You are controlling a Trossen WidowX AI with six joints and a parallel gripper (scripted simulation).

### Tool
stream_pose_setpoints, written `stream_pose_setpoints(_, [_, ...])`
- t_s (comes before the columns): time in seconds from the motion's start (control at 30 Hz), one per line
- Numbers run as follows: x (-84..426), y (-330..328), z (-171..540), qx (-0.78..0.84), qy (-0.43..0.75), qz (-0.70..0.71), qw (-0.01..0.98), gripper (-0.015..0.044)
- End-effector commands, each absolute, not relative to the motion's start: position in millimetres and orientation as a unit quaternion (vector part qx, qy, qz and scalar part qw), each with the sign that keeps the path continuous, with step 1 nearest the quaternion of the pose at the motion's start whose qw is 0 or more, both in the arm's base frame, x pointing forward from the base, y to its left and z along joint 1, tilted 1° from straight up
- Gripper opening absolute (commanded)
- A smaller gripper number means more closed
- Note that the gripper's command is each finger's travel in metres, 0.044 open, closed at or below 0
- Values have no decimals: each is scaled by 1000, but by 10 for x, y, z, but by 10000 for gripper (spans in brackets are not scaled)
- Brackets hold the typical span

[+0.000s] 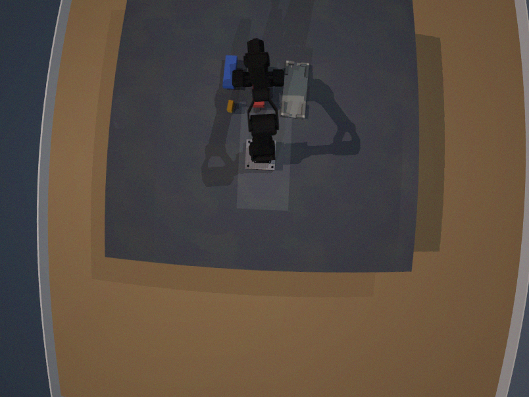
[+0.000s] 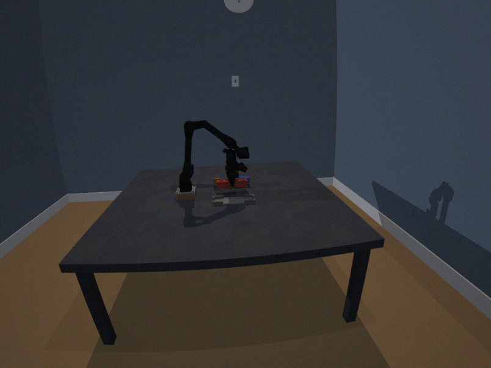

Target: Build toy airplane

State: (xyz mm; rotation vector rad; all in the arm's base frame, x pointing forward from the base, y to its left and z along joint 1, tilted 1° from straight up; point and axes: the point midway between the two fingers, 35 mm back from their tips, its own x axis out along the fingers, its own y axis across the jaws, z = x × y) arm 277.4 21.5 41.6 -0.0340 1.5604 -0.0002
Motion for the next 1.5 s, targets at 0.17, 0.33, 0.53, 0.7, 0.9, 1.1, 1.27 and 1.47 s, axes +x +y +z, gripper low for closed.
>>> stream_pose_setpoints(0.17, [2800, 227, 752, -15, 698, 1, 716, 0])
stream_pose_setpoints(0.33, [2789, 229, 910, -15, 698, 1, 716, 0])
stream_pose_setpoints(0.53, [2763, 231, 1103, -15, 698, 1, 716, 0])
stream_pose_setpoints(0.7, [2730, 231, 1263, -15, 698, 1, 716, 0])
stream_pose_setpoints(0.9, [2700, 230, 1374, -15, 698, 1, 716, 0])
stream_pose_setpoints(1.1, [2730, 136, 1332, -14, 698, 0, 716, 0])
stream_pose_setpoints(1.27, [2767, -2, 1270, -13, 698, -3, 716, 0])
stream_pose_setpoints(1.47, [2800, -173, 1197, -11, 698, -5, 716, 0])
